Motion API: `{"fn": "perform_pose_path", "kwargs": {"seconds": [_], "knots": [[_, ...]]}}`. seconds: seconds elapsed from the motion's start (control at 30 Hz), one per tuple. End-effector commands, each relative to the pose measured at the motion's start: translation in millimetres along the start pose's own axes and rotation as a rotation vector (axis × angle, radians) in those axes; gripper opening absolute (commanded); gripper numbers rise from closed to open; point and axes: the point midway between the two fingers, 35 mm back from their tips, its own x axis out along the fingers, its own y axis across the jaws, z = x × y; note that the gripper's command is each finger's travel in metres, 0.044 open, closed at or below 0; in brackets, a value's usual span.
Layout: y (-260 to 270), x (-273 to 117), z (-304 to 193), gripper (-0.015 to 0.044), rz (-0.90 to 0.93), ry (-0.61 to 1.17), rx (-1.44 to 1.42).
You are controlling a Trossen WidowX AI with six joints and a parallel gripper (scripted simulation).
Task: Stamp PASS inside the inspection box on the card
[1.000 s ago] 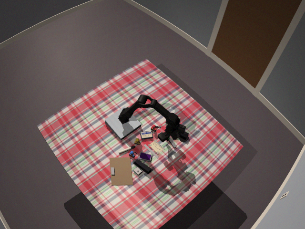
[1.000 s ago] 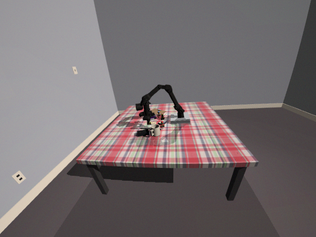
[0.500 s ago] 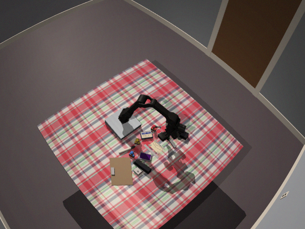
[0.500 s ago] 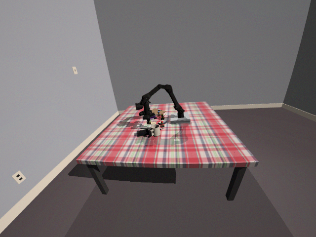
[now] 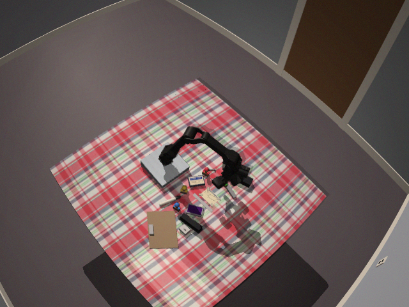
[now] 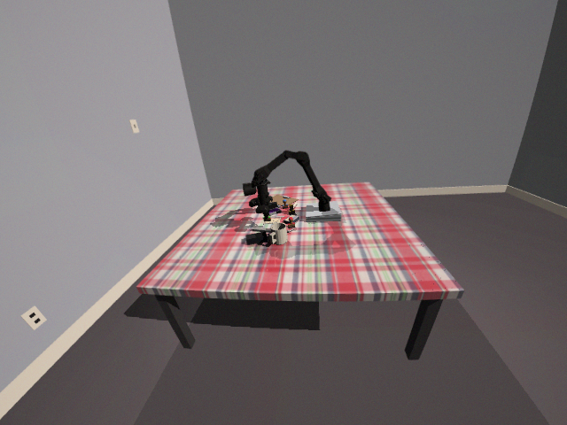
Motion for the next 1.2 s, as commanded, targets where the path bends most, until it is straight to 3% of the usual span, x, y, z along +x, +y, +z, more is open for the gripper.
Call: {"fn": "perform_pose_path", "kwargs": {"seconds": [0.0, 0.93, 1.17], "knots": [[0, -4, 2, 0.0000, -0.002, -0.008, 0.006], [-1, -18, 1, 0.0000, -0.003, -0.008, 0.006], [-34, -18, 10, 0.0000, -0.005, -0.007, 0.006]]}}
